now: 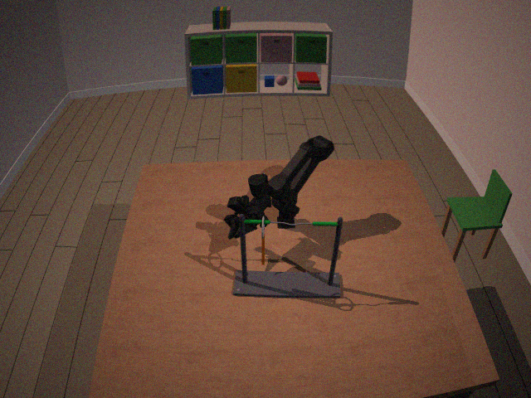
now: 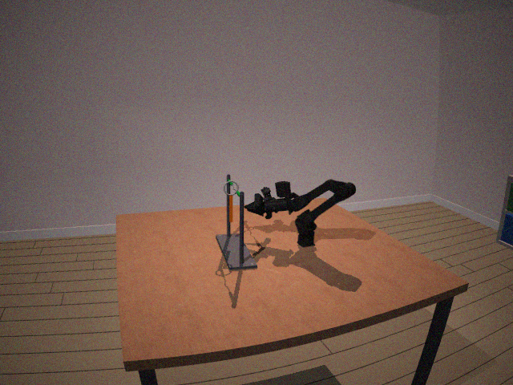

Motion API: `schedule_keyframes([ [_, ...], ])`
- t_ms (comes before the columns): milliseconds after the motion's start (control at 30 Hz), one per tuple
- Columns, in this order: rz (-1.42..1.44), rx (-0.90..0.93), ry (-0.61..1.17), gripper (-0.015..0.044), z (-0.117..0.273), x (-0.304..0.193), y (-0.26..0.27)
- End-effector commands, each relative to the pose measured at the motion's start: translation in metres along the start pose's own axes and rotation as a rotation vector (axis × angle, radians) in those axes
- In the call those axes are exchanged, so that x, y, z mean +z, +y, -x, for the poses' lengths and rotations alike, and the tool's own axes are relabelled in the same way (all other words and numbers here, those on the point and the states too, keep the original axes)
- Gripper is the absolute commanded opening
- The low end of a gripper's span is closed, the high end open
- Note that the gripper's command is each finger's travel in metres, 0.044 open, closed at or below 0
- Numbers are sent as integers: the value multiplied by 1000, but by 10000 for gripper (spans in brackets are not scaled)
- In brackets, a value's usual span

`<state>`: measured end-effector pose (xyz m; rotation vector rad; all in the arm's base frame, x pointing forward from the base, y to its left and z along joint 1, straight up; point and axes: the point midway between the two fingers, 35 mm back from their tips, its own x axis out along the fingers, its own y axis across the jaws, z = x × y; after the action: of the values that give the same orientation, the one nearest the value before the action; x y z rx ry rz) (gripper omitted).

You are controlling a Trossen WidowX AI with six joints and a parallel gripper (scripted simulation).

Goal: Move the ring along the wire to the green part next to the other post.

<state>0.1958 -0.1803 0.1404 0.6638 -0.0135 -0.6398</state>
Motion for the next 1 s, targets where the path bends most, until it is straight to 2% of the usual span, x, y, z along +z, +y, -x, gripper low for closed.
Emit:
schedule_keyframes([
  [0,299,139,134,160,12,-30,7],
  [367,727,494,222,160,45,-79,28],
  [733,733,500,221,160,45,-79,29],
  [967,740,490,202,160,30,-71,45],
])
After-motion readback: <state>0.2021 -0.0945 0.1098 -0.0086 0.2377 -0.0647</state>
